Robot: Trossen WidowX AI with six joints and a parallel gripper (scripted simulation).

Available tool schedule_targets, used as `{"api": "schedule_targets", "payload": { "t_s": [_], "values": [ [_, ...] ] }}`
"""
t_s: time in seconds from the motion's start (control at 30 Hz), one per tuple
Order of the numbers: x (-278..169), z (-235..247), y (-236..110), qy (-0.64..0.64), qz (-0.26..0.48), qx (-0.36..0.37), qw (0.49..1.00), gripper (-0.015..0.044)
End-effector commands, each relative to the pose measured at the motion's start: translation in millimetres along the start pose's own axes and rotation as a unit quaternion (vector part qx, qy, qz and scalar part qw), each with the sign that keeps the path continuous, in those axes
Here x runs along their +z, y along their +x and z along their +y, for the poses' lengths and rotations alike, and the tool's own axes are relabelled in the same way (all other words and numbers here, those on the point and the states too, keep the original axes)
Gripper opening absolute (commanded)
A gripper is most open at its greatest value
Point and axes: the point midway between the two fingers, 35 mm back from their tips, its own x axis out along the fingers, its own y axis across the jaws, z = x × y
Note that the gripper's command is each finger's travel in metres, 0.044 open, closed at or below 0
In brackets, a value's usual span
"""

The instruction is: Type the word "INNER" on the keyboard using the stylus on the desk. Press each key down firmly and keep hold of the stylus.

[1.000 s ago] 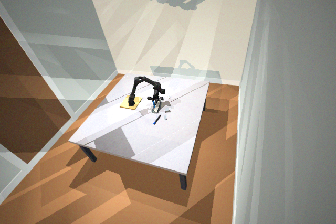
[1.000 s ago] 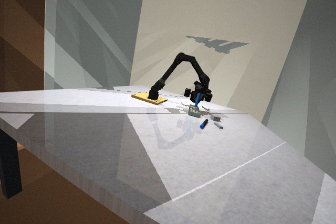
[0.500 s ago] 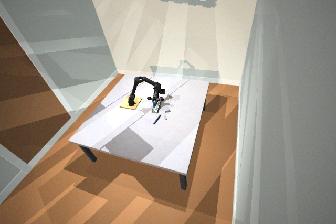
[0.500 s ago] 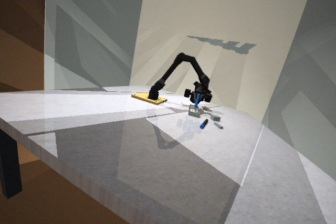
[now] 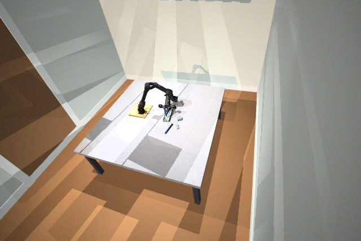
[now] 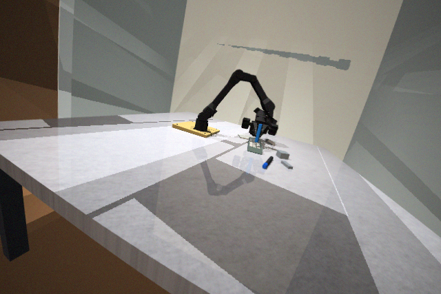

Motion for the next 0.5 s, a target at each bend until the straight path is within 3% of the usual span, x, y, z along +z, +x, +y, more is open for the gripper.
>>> {"api": "schedule_targets", "payload": {
  "t_s": [0.0,0.47],
  "values": [
    [2.8,1.5,2.6,-0.007,0.003,0.002,1.0,0.0081],
    [-1.6,1.2,0.0,-0.007,0.003,0.002,1.0,0.0081]
  ]
}}
